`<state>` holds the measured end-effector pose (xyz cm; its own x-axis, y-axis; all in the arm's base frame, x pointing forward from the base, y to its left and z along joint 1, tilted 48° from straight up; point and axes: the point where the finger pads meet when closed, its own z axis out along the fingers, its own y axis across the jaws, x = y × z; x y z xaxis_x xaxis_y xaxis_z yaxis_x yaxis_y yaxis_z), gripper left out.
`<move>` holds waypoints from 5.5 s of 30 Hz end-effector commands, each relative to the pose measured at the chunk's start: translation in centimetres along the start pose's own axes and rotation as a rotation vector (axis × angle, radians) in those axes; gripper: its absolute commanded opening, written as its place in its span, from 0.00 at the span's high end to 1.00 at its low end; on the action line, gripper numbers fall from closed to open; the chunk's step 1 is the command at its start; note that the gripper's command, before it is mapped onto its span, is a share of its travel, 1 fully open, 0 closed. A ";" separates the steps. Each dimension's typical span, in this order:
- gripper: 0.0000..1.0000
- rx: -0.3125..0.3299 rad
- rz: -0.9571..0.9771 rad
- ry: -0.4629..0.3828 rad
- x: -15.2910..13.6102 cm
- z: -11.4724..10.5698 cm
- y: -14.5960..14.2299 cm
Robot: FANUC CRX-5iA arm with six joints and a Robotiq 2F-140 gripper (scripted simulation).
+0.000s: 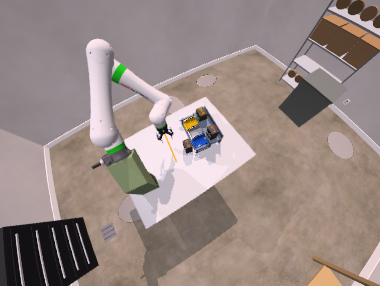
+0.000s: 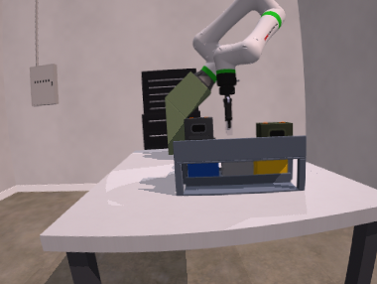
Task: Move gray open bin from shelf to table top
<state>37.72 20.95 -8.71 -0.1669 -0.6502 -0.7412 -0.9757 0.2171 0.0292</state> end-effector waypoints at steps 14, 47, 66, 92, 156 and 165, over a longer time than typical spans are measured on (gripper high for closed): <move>0.43 0.000 0.000 0.000 0.0 0.1 -2.0; 0.43 0.000 0.000 0.000 0.0 0.2 -11.0; 0.43 0.000 0.000 0.000 0.0 0.3 -18.3; 0.43 0.000 0.000 0.000 0.0 0.3 -24.7; 0.43 0.000 0.000 0.000 0.0 0.3 -23.0; 0.43 0.000 0.000 0.000 0.0 0.3 -23.0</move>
<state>60.15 16.21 -9.60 -0.1668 -0.6502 -0.7412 -0.9757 0.2171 0.0292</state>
